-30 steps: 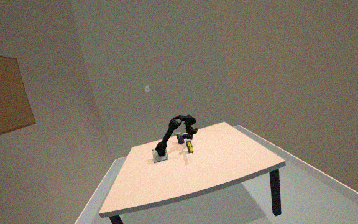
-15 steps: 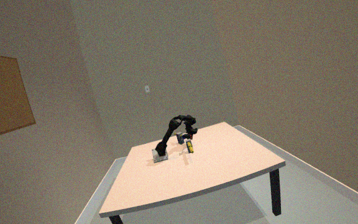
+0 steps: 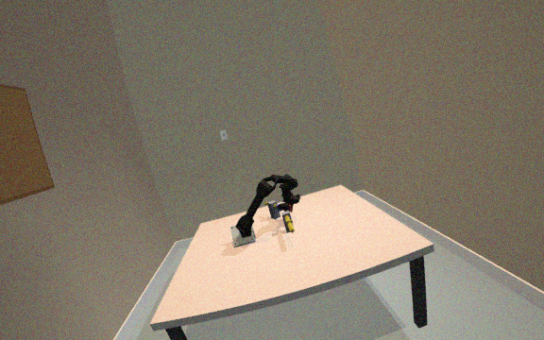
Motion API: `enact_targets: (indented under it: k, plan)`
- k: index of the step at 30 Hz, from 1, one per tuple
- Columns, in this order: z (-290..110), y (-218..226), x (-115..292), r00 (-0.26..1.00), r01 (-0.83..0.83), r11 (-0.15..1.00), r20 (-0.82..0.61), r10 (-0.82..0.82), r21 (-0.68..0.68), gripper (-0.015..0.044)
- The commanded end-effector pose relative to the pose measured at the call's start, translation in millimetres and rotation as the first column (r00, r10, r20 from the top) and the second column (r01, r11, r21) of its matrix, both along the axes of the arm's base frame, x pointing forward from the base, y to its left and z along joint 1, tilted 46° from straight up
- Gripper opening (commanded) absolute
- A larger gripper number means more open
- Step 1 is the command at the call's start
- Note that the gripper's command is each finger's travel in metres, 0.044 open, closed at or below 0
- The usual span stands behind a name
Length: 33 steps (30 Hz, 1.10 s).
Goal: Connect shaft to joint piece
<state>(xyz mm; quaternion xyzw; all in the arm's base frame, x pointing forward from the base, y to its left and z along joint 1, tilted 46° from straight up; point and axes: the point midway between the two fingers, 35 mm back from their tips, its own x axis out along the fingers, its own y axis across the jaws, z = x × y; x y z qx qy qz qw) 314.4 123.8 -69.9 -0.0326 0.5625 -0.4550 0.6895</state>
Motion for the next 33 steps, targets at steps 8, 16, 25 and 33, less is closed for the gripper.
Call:
enact_targets:
  k: [8, 16, 25, 33]
  plan:
    - [-0.6, -1.0, 0.6, 1.000, -0.004, 1.000, 0.000, 0.004, -0.003, 0.0182]
    - [-0.6, -1.0, 0.6, 1.000, -0.004, 1.000, 0.000, 0.004, -0.003, 0.0182]
    - [0.0, 0.0, 0.0, 1.000, 0.000, 1.000, 0.000, 0.000, 0.000, 0.0156]
    - [0.0, 0.0, 0.0, 1.000, 0.000, 1.000, 0.000, 0.000, 0.000, 0.0094]
